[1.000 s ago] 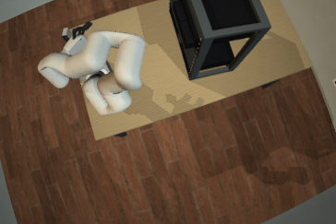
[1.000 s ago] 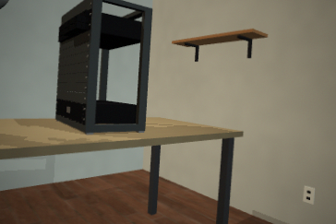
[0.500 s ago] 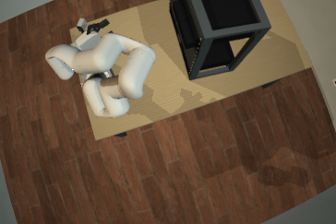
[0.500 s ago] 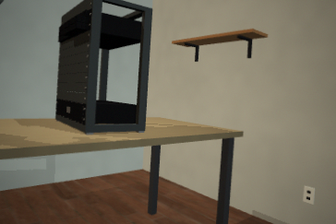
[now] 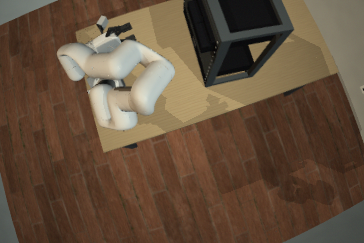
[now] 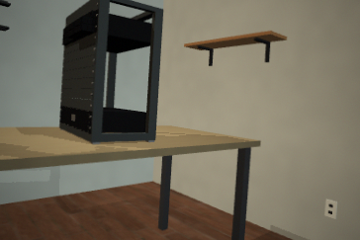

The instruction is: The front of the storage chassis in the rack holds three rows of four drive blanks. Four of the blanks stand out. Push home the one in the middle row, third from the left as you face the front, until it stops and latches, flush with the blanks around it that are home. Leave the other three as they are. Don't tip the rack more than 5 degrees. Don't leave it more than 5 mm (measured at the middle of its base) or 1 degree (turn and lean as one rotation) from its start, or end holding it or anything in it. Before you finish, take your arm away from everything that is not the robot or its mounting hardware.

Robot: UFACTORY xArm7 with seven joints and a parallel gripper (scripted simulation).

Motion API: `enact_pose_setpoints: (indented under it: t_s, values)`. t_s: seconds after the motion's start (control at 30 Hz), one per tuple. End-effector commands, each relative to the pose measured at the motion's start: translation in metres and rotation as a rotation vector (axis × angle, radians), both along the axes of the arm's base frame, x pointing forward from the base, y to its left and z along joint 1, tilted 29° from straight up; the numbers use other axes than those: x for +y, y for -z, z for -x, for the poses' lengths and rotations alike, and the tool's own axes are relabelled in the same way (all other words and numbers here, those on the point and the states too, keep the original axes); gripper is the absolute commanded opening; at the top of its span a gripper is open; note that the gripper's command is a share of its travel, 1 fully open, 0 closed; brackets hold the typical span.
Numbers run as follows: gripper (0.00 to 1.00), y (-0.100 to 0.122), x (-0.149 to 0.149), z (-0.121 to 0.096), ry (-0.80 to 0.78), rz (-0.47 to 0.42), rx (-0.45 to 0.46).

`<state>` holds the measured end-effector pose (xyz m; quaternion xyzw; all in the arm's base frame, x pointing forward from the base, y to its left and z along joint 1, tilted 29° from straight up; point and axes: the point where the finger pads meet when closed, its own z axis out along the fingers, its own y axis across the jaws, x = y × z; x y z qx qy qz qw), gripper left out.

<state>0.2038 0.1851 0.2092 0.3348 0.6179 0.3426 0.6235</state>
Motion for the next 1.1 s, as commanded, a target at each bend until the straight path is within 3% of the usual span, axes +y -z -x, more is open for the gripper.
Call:
enact_pose_setpoints:
  t_s: [0.0,0.33,1.07]
  values:
    - [1.0,-0.004,-0.006,-0.008,0.031,-0.015,-0.02]
    - [1.0,-0.011,-0.023,-0.025,0.1,-0.043,-0.066]
    - [1.0,-0.018,-0.038,-0.039,0.159,-0.064,-0.108]
